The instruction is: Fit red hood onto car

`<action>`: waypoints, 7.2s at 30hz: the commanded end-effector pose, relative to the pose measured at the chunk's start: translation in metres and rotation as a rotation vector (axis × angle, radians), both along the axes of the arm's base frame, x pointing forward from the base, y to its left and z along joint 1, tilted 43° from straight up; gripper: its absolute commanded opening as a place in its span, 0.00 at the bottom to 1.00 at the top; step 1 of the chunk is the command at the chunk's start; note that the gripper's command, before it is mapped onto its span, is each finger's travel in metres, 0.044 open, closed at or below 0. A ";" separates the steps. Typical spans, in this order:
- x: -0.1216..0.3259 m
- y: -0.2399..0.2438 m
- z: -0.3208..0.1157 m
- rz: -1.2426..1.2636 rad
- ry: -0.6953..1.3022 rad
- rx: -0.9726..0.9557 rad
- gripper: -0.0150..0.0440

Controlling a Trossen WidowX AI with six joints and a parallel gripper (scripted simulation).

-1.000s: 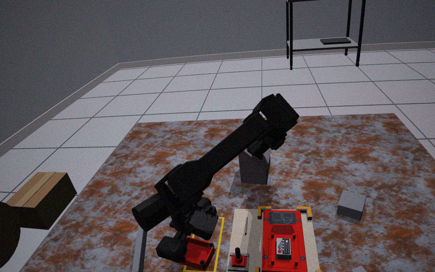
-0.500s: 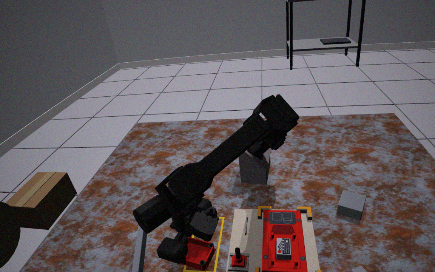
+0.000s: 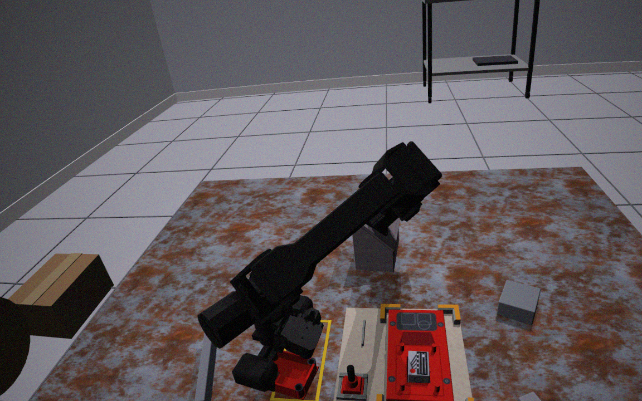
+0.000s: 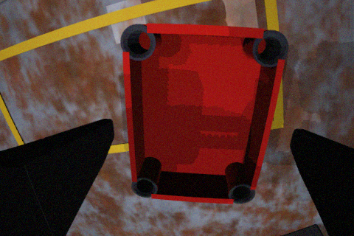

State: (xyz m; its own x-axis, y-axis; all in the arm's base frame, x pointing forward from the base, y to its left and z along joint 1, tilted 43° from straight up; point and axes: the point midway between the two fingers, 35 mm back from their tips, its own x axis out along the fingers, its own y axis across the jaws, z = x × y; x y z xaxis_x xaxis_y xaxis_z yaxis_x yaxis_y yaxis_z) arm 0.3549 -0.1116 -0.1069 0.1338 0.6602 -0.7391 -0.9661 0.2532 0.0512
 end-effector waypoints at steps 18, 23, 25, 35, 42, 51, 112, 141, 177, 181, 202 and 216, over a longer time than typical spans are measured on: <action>0.001 0.006 -0.006 0.000 0.000 0.001 0.96; 0.001 0.006 -0.006 0.000 0.000 0.001 0.83; 0.001 0.006 -0.006 0.000 0.000 0.001 0.81; 0.001 0.004 -0.005 0.000 0.001 0.000 0.53; -0.001 -0.003 0.003 0.000 0.001 0.000 0.25; -0.003 -0.016 0.017 0.000 0.001 -0.001 0.25; -0.010 -0.046 0.053 -0.484 0.437 0.093 0.25; -0.009 -0.046 0.054 -0.899 0.809 0.167 0.25; -0.008 -0.046 0.056 -1.414 1.270 0.260 0.25; -0.008 -0.046 0.056 -1.471 1.321 0.270 0.25; -0.007 -0.046 0.056 -1.771 1.590 0.324 0.25; -0.007 -0.045 0.057 -1.971 1.770 0.360 0.25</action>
State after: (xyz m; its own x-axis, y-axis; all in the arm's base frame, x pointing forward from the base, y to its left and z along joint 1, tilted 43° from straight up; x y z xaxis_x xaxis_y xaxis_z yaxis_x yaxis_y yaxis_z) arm 0.3470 -0.1570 -0.0512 0.1306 0.6628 -0.7373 0.9477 0.1349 0.2892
